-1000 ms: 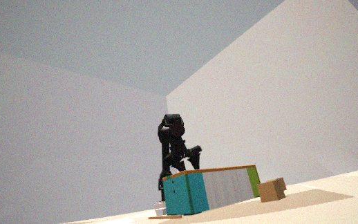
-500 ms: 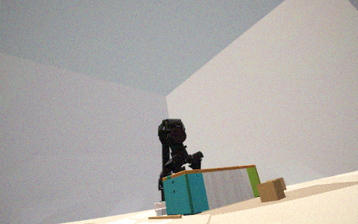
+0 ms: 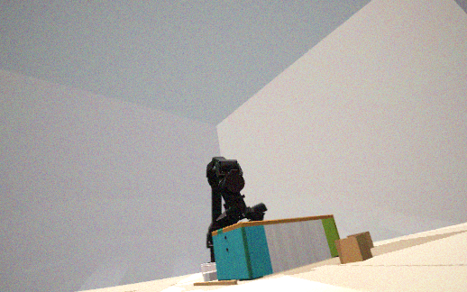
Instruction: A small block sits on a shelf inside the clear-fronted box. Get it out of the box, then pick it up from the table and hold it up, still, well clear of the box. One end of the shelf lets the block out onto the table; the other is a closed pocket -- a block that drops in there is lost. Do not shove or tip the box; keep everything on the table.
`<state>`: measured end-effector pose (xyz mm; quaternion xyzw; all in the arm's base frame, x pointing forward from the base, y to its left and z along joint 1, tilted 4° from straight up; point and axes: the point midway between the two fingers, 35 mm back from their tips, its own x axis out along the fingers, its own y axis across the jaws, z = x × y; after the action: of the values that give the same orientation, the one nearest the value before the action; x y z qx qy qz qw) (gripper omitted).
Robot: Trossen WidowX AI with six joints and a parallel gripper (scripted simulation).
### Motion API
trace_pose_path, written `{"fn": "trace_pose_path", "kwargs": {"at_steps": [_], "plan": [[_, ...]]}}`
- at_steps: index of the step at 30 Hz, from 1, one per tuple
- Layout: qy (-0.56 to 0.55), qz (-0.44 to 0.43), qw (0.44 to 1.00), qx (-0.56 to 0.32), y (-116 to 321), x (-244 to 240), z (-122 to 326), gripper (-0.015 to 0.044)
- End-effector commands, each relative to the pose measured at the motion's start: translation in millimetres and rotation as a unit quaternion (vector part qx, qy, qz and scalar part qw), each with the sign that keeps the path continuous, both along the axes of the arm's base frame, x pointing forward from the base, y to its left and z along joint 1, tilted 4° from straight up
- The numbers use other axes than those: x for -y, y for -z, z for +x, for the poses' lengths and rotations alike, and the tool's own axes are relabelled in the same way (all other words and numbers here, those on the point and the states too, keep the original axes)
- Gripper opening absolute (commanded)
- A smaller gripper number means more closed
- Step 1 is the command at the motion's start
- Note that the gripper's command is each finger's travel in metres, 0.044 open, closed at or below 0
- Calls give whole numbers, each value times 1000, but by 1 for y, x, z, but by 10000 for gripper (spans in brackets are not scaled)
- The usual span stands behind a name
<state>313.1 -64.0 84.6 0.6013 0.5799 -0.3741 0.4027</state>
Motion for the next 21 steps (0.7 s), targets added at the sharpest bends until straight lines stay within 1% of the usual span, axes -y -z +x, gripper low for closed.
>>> {"fn": "trace_pose_path", "kwargs": {"at_steps": [1,21], "plan": [[0,0,1000,0,-1,-4,0,400],[0,3,1000,0,-4,-62,0,400]]}}
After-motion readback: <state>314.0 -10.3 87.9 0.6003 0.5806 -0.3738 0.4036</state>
